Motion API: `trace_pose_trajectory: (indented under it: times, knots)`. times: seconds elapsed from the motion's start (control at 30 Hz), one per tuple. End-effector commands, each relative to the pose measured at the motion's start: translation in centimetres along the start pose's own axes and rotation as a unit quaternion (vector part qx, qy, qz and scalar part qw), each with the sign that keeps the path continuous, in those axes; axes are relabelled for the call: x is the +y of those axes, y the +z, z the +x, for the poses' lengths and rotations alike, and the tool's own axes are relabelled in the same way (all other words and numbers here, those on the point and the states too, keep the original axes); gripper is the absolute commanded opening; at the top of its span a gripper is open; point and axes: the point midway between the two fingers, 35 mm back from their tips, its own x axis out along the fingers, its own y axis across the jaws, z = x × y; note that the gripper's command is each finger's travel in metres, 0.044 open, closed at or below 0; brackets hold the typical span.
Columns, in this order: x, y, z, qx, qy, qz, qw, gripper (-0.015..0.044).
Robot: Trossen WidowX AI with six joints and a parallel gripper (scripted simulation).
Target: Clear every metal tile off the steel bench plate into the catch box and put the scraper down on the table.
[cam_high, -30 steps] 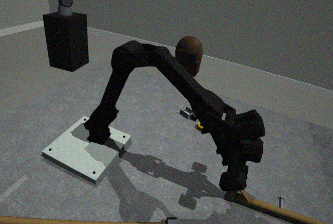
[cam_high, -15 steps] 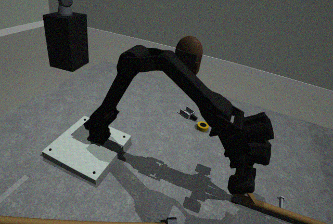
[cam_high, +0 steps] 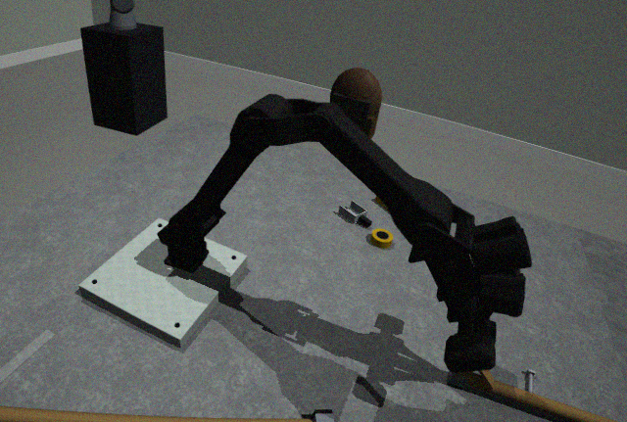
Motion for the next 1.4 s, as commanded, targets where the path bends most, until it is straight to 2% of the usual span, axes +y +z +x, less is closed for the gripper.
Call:
trace_pose_trajectory:
  times: [0.0, 0.77, 1.37]
  knots:
    - [-0.1, 0.9, 0.3, -0.008, -0.002, 0.003, 1.000, 0.0000]
    - [0.0, 0.4, 0.2, -0.003, 0.000, 0.001, 1.000, 0.0000]
    - [0.0, -1.0, -2.0, -0.004, -0.001, 0.001, 1.000, 0.0000]
